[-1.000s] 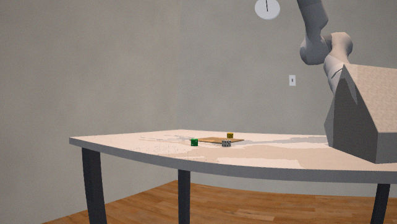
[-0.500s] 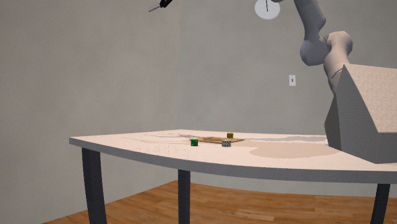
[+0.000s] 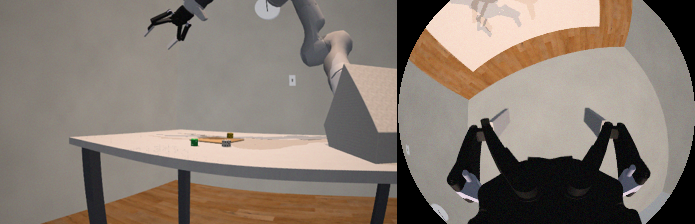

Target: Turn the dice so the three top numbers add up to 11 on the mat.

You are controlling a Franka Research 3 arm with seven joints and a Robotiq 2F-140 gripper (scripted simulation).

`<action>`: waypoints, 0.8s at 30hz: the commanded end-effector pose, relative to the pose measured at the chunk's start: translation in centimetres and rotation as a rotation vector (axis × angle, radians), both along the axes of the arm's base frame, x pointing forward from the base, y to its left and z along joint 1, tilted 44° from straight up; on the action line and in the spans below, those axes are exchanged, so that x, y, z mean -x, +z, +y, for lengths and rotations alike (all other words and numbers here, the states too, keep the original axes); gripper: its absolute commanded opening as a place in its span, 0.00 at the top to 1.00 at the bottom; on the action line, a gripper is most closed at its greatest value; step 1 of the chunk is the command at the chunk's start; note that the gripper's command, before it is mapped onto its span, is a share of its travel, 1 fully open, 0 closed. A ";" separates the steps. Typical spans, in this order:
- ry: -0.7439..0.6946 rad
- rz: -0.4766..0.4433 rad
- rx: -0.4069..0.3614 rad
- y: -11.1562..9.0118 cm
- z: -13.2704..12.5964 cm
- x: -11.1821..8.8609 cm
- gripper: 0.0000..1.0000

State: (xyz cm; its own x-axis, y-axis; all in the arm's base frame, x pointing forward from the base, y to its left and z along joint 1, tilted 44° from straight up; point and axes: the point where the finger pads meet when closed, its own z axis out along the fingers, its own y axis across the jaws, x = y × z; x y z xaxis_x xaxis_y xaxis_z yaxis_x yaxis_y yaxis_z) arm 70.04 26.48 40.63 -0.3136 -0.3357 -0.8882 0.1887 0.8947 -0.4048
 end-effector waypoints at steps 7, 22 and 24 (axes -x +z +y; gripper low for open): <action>-0.313 0.152 -0.166 -7.8 -13.5 5.9 0.00; -0.686 0.372 -0.324 -17.5 -24.6 18.6 0.00; -0.729 0.399 -0.340 -18.5 -25.5 20.4 0.00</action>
State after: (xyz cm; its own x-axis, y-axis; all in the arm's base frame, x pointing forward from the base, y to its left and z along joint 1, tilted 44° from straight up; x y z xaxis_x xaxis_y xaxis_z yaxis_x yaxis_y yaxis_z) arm 52.55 2.25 23.35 -0.6555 0.2554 -0.7107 0.6111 0.7323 -0.3005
